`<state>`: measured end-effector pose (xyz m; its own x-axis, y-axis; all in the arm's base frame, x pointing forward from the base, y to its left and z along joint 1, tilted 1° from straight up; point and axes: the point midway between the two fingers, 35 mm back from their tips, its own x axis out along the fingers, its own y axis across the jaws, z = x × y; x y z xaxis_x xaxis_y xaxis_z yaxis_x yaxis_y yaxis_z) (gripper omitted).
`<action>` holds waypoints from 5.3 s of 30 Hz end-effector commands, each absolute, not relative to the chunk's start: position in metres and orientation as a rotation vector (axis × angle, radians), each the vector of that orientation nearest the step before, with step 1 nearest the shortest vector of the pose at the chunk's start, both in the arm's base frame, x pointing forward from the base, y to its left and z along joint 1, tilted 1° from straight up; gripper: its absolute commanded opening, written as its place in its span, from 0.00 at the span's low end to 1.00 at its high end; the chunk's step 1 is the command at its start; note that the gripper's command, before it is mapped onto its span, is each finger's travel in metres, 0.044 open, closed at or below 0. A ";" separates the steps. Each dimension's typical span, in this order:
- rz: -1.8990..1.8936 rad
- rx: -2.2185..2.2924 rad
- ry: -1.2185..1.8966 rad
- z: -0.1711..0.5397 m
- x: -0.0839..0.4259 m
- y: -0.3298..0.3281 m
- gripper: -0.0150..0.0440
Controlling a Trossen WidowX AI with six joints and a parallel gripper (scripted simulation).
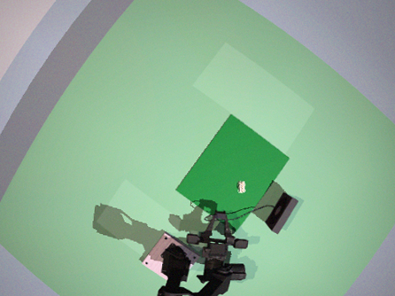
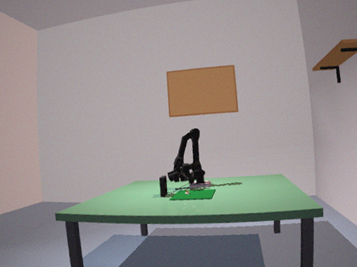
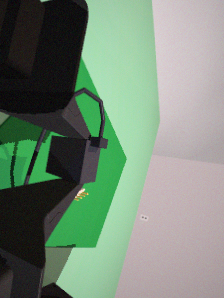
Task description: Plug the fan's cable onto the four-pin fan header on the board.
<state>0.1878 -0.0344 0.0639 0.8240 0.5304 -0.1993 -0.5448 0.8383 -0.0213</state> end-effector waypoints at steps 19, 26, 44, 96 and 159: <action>0.576 -0.081 0.193 0.070 0.188 -0.034 0.25; 0.577 -0.080 0.194 0.065 0.188 -0.035 0.25; 0.577 -0.080 0.194 0.050 0.188 -0.035 0.25; 0.576 -0.080 0.193 0.017 0.189 -0.037 0.25; 0.576 -0.082 0.193 0.017 0.189 -0.037 0.60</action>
<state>0.1888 -0.0369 0.0167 0.8211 0.5330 -0.2042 -0.5484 0.8359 -0.0233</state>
